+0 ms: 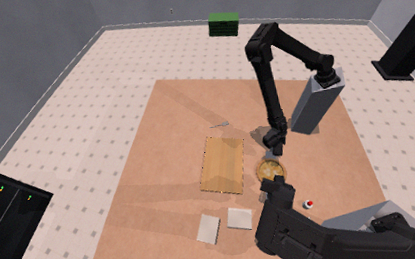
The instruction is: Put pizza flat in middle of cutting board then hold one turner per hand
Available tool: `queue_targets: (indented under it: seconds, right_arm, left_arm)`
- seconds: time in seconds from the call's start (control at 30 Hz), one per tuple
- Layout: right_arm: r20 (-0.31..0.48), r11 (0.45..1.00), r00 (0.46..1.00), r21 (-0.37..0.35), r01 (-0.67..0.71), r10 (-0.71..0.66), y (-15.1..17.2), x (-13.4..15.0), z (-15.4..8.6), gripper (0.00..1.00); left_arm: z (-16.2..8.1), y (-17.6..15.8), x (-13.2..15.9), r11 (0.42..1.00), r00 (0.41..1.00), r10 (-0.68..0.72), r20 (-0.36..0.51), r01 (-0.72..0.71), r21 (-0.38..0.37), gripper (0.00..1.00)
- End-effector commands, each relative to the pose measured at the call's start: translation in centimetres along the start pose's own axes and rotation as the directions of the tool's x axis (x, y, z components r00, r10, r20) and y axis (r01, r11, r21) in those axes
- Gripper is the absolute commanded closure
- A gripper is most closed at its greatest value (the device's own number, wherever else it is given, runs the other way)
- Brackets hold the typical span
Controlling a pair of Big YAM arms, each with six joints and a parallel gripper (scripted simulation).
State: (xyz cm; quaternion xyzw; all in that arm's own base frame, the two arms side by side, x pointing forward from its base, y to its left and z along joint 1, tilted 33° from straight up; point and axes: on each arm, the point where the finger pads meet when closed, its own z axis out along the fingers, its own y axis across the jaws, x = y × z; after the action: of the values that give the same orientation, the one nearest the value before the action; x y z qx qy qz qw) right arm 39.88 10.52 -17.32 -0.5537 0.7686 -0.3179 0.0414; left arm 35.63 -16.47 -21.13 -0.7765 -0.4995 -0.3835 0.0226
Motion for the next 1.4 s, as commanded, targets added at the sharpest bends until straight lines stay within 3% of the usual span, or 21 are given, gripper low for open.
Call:
queue_targets:
  seconds: [0.0,0.73,1.37]
  right_arm:
    - [0.008,1.0,1.0,0.002,0.007,-0.007,0.6,-1.4,-0.3,0.94]
    - [0.007,1.0,1.0,0.003,0.009,-0.009,0.7,-3.9,-0.9,0.94]
    - [-0.005,1.0,1.0,0.003,0.011,-0.011,0.7,-5.9,-1.4,0.94]
  left_arm:
    - [-1.2,1.6,-1.2,0.999,1.0,0.011,0.027,-0.01,-0.041,0.94]
    - [-1.3,2.1,-1.2,0.999,1.0,0.004,0.03,-0.003,-0.048,0.94]
    - [-1.1,-0.7,-0.7,0.999,0.999,0.033,0.02,-0.033,-0.01,0.94]
